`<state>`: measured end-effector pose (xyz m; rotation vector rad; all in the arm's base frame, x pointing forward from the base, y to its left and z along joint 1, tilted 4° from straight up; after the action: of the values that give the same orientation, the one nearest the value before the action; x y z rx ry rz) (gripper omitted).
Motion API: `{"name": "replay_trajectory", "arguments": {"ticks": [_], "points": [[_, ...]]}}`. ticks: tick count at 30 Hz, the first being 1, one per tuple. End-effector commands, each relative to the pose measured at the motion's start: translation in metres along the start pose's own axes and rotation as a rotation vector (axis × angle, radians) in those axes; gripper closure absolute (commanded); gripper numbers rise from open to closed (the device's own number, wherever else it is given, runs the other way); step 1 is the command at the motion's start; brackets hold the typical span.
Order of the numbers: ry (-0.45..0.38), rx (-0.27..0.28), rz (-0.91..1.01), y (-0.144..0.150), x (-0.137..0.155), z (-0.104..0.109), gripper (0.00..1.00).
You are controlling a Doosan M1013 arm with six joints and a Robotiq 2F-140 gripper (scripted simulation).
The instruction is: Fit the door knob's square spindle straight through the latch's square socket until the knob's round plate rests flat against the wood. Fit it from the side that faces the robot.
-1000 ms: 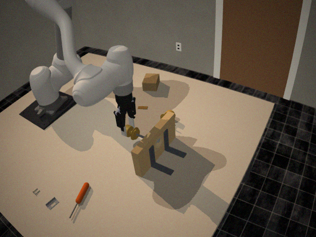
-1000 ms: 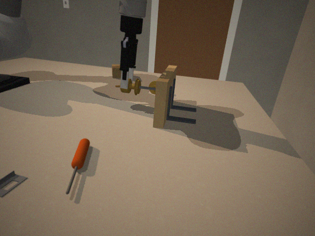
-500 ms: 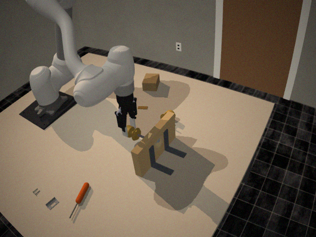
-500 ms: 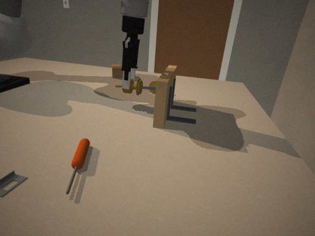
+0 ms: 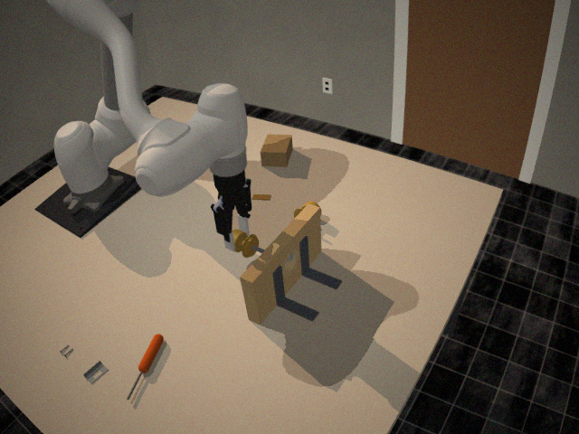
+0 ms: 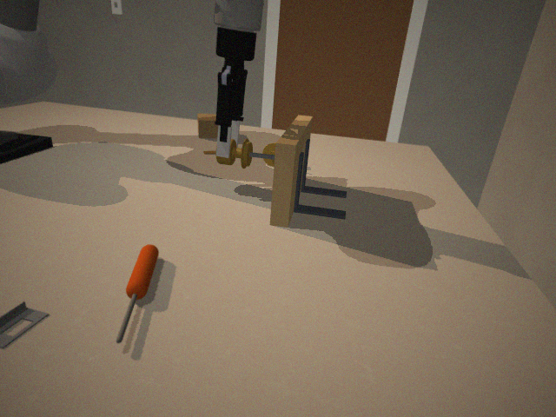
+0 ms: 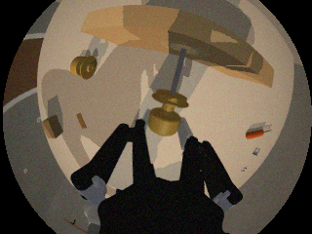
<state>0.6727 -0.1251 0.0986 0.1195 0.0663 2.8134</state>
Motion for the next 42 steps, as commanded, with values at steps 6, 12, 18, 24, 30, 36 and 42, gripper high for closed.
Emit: {"name": "replay_trajectory", "arguments": {"ticks": [6,12,18,24,30,36,42], "points": [[-0.009,-0.001,0.002,-0.0029,-0.0039,0.0014,0.58],[-0.009,-0.001,0.002,-0.003,-0.0043,0.0014,0.58],[-0.009,-0.001,0.002,-0.003,-0.0043,0.0014,0.58],[-0.009,-0.001,0.002,-0.0031,-0.0053,0.0015,0.58],[-0.01,-0.001,0.002,-0.0036,-0.0087,0.0017,0.58],[-0.01,-0.001,0.002,-0.0037,-0.0093,0.0018,0.58],[-0.01,-0.001,0.002,-0.0037,-0.0093,0.0018,0.58]]}}
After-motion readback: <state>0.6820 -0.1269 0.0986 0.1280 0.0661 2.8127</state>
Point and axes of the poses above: the point where the finger pads meet when closed, its own z axis back along the fingers, its own y axis across the jaws, x = y × z, the point moved 1 cm from there along z, back along the fingers, and after that the axes turned 8 degrees about -z, right-handed, at the moved point
